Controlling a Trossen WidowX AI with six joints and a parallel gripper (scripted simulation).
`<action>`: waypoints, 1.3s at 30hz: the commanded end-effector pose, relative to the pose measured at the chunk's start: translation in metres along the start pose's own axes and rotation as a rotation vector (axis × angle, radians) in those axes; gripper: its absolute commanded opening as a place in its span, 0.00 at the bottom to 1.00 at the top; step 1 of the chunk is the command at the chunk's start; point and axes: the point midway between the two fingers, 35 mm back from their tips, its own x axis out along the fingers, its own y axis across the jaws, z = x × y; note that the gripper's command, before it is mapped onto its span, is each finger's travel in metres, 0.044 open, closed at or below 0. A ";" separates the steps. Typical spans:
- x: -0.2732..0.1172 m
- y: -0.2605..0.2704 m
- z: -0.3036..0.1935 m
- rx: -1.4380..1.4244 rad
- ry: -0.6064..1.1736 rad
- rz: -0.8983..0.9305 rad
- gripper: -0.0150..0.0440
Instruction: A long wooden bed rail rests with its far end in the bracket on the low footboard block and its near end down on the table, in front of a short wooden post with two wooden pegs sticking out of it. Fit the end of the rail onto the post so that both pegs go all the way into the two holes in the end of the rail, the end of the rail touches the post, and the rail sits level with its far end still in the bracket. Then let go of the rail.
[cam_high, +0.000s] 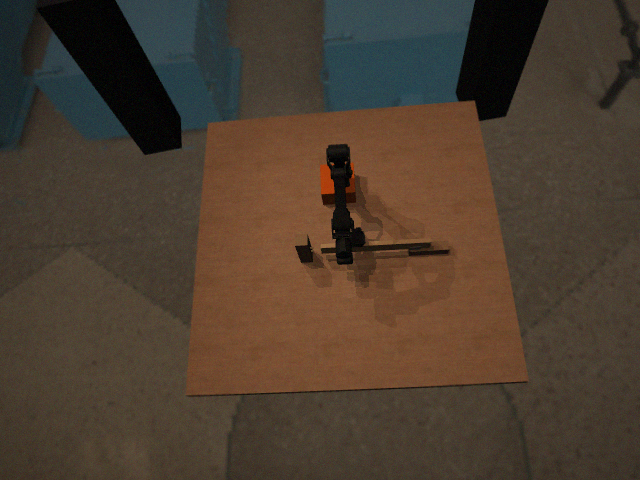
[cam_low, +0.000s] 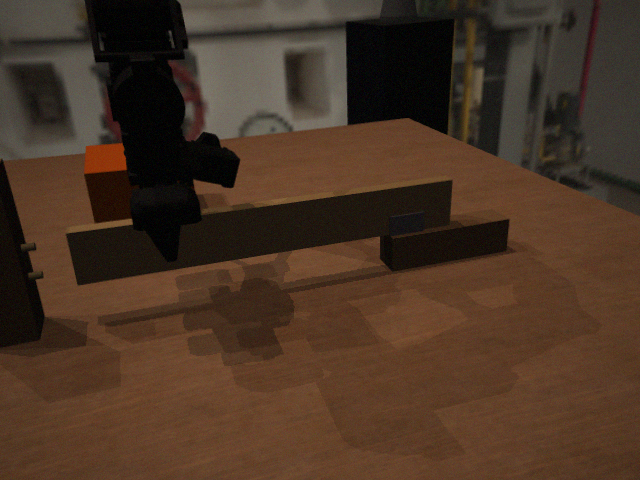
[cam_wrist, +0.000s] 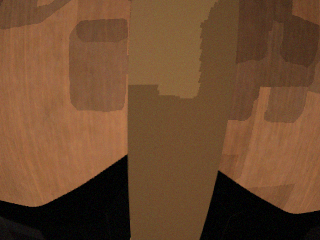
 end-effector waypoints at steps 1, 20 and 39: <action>-0.002 -0.001 -0.001 -0.001 -0.003 -0.011 0.25; -0.003 -0.001 -0.007 -0.001 -0.002 -0.011 0.25; -0.006 -0.002 -0.012 -0.001 -0.002 -0.011 0.25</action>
